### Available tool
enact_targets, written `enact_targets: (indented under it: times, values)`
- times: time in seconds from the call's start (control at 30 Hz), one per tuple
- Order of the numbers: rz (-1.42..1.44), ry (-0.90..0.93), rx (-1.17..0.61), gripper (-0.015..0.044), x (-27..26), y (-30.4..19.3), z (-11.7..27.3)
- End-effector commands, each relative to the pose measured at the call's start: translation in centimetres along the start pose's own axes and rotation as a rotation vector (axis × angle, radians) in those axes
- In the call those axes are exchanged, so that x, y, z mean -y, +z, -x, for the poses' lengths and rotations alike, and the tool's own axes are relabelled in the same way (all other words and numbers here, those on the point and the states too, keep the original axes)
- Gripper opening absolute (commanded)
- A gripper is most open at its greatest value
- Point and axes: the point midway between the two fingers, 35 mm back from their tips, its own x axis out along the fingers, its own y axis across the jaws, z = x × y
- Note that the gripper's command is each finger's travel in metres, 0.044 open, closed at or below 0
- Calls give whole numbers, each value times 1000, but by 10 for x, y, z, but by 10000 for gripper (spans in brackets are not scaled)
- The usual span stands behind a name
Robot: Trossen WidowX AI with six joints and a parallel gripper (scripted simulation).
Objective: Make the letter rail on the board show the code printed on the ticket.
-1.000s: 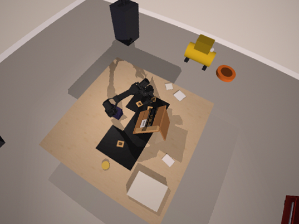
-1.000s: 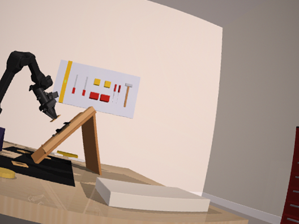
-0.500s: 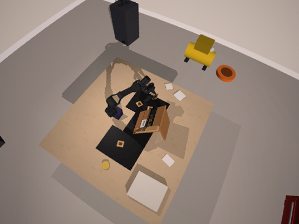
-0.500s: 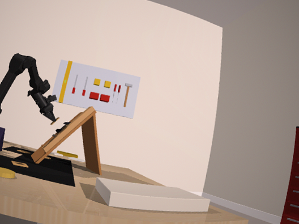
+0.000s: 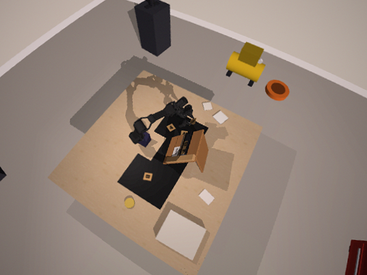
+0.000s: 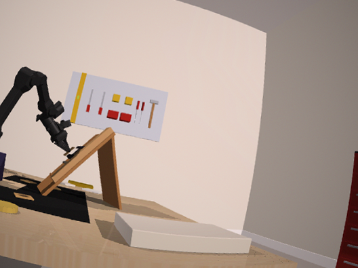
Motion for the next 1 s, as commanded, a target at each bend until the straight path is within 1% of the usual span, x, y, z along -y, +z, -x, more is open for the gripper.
enact_targets:
  times: [0.0,0.97]
  values:
    - [3,-2,0,0,2,0,-1]
    - [4,-3,-1,0,17,-2,-2]
